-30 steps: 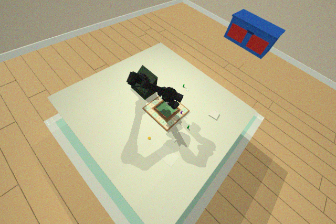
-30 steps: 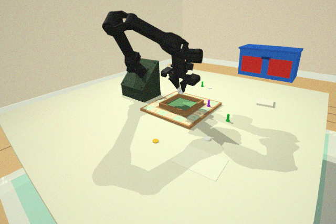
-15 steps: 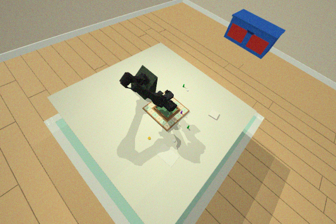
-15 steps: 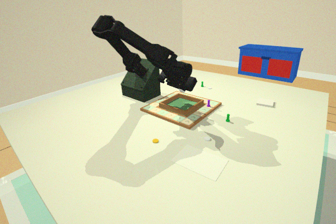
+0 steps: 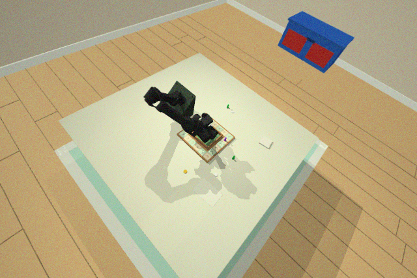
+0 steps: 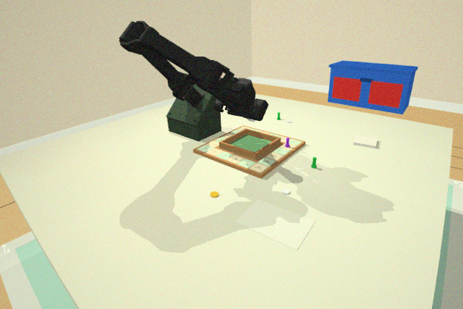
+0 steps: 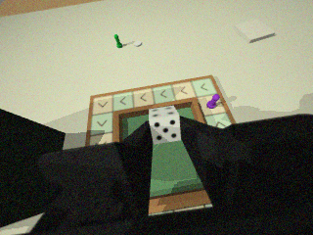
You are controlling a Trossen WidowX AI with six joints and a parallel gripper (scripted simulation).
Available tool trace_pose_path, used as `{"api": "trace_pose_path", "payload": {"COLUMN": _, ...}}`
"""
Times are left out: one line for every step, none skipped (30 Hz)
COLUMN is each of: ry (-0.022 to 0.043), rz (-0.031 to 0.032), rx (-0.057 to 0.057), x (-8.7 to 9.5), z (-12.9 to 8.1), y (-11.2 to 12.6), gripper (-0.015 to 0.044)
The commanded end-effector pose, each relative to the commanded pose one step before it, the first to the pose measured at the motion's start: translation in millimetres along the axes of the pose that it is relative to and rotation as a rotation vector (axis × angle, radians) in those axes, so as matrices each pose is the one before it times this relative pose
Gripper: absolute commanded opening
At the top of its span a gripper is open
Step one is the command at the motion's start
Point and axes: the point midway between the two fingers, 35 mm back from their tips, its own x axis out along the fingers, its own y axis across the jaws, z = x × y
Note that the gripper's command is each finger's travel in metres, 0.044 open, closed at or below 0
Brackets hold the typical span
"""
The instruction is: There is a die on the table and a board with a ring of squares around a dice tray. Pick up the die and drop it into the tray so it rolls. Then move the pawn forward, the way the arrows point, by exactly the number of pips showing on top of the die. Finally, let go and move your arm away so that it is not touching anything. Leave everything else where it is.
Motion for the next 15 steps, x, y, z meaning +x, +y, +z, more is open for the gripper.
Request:
{"api": "trace_pose_path", "payload": {"ry": -0.00862, "rz": 0.01144, "rx": -0.0033, "x": -3.90, "z": 1.60, "y": 4.32, "gripper": 0.0000}}
{"api": "trace_pose_path", "payload": {"ry": 0.00000, "rz": 0.00000, "rx": 0.0000, "x": 0.00, "z": 0.00, "y": 0.00, "gripper": 0.0000}}
{"api": "trace_pose_path", "payload": {"ry": 0.00000, "rz": 0.00000, "rx": 0.0000, "x": 0.00, "z": 0.00, "y": 0.00, "gripper": 0.0000}}
{"api": "trace_pose_path", "payload": {"ry": 0.00000, "rz": 0.00000, "rx": 0.0000, "x": 0.00, "z": 0.00, "y": 0.00, "gripper": 0.0000}}
{"api": "trace_pose_path", "payload": {"ry": 0.00001, "rz": -0.00006, "rx": 0.0000, "x": -0.55, "z": -0.05, "y": -0.72, "gripper": 0.0000}}
{"api": "trace_pose_path", "payload": {"ry": 0.00001, "rz": -0.00006, "rx": 0.0000, "x": -0.55, "z": -0.05, "y": -0.72, "gripper": 0.0000}}
{"api": "trace_pose_path", "payload": {"ry": 0.00000, "rz": 0.00000, "rx": 0.0000, "x": 0.00, "z": 0.00, "y": 0.00, "gripper": 0.0000}}
{"api": "trace_pose_path", "payload": {"ry": 0.00000, "rz": 0.00000, "rx": 0.0000, "x": 0.00, "z": 0.00, "y": 0.00, "gripper": 0.0000}}
{"api": "trace_pose_path", "payload": {"ry": 0.00000, "rz": 0.00000, "rx": 0.0000, "x": 0.00, "z": 0.00, "y": 0.00, "gripper": 0.0000}}
{"api": "trace_pose_path", "payload": {"ry": 0.00528, "rz": 0.00003, "rx": 0.0036, "x": 1.28, "z": -0.75, "y": 0.39, "gripper": 0.0000}}
{"api": "trace_pose_path", "payload": {"ry": 0.00000, "rz": 0.00000, "rx": 0.0000, "x": 0.00, "z": 0.00, "y": 0.00, "gripper": 0.0000}}
{"api": "trace_pose_path", "payload": {"ry": 0.00000, "rz": 0.00000, "rx": 0.0000, "x": 0.00, "z": 0.00, "y": 0.00, "gripper": 0.0000}}
{"api": "trace_pose_path", "payload": {"ry": 0.00000, "rz": 0.00000, "rx": 0.0000, "x": 0.00, "z": 0.00, "y": 0.00, "gripper": 0.0000}}
{"api": "trace_pose_path", "payload": {"ry": 0.00000, "rz": 0.00000, "rx": 0.0000, "x": 0.00, "z": 0.00, "y": 0.00, "gripper": 0.0000}}
{"api": "trace_pose_path", "payload": {"ry": 0.00000, "rz": 0.00000, "rx": 0.0000, "x": 0.00, "z": 0.00, "y": 0.00, "gripper": 0.0000}}
